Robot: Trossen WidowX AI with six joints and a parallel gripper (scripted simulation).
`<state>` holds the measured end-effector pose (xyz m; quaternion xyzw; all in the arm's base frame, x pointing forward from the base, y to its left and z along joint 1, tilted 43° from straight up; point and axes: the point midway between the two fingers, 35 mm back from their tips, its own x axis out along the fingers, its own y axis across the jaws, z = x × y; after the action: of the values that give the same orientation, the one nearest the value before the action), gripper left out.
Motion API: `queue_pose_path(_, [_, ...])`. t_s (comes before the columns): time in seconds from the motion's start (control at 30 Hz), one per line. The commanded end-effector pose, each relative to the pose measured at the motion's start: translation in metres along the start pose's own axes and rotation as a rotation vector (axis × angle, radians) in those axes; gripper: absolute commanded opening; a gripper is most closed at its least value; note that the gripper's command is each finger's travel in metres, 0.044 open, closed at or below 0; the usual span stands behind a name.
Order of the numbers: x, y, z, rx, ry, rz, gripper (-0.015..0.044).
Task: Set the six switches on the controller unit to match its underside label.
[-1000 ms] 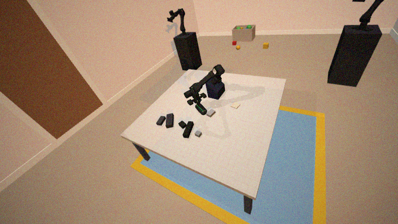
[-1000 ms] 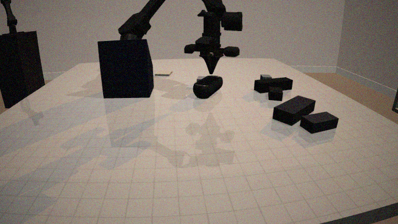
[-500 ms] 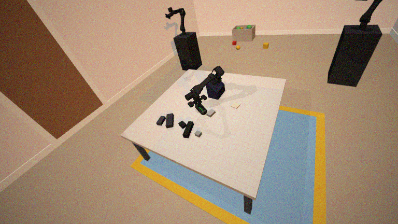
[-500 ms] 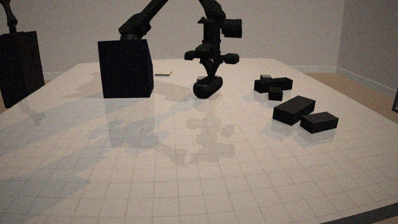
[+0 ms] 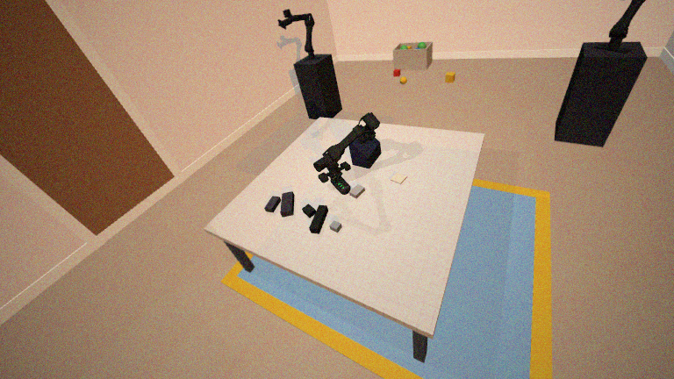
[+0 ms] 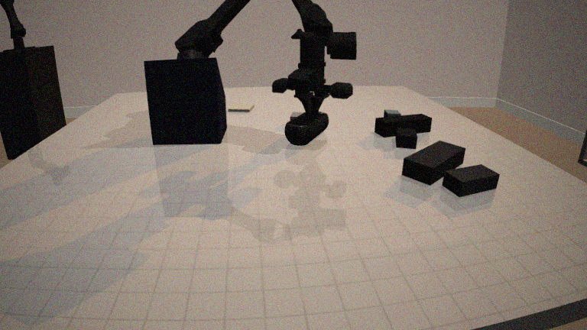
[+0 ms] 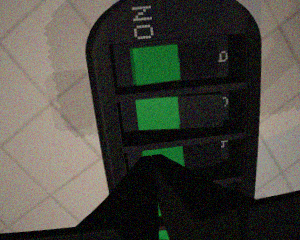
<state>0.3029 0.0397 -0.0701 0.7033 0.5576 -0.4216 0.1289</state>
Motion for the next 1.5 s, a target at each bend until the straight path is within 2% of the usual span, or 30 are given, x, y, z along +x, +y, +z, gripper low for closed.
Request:
queue_pose_path(0.0, [0.002,-0.003,0.001,0.007,0.001,-0.008,0.0])
queue_pose_path(0.6, [0.002,-0.003,0.001,0.007,0.001,-0.008,0.0])
queue_pose_path(0.8, [-0.043,-0.002,0.001,0.007,-0.002,-0.007,0.0])
queue_pose_path(0.97, [-0.043,-0.002,-0.001,0.007,-0.002,-0.007,0.0])
queue_pose_path(1.13, [-0.043,-0.021,-0.038,0.008,0.0,-0.008,0.0])
queue_pose_path(1.47, [-0.032,-0.022,-0.04,0.008,0.0,-0.009,0.0])
